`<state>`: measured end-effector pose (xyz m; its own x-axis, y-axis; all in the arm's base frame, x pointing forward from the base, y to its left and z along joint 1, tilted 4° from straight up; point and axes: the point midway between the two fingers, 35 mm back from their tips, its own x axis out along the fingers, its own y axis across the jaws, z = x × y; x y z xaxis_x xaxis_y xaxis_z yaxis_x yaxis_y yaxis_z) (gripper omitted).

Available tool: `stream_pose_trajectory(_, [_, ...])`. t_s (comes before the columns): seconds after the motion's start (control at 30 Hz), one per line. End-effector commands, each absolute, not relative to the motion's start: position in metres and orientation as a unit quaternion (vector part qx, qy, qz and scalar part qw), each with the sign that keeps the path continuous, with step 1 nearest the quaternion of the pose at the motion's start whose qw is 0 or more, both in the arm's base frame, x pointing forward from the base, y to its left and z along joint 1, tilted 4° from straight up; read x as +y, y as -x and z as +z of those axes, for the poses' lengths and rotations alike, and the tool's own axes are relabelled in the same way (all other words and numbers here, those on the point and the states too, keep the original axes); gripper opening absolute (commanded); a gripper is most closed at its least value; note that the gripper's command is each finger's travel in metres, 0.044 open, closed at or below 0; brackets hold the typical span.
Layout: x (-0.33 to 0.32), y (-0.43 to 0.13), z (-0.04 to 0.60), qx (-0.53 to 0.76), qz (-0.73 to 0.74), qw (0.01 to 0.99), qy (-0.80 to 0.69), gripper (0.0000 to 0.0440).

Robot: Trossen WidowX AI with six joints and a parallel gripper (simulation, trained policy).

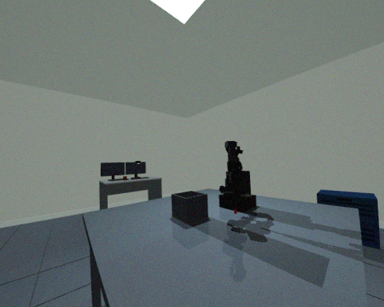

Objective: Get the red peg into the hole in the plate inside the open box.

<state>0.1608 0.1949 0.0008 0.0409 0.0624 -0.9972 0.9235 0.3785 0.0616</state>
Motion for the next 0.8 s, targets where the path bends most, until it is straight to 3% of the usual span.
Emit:
stream_pose_trajectory(0.0, [0.201, -0.167, 0.011, 0.588, -0.353, 0.587, -0.43, 0.0])
stream_pose_trajectory(0.77, [0.204, -0.23, 0.091, 0.545, -0.28, 0.628, -0.48, 0.0])
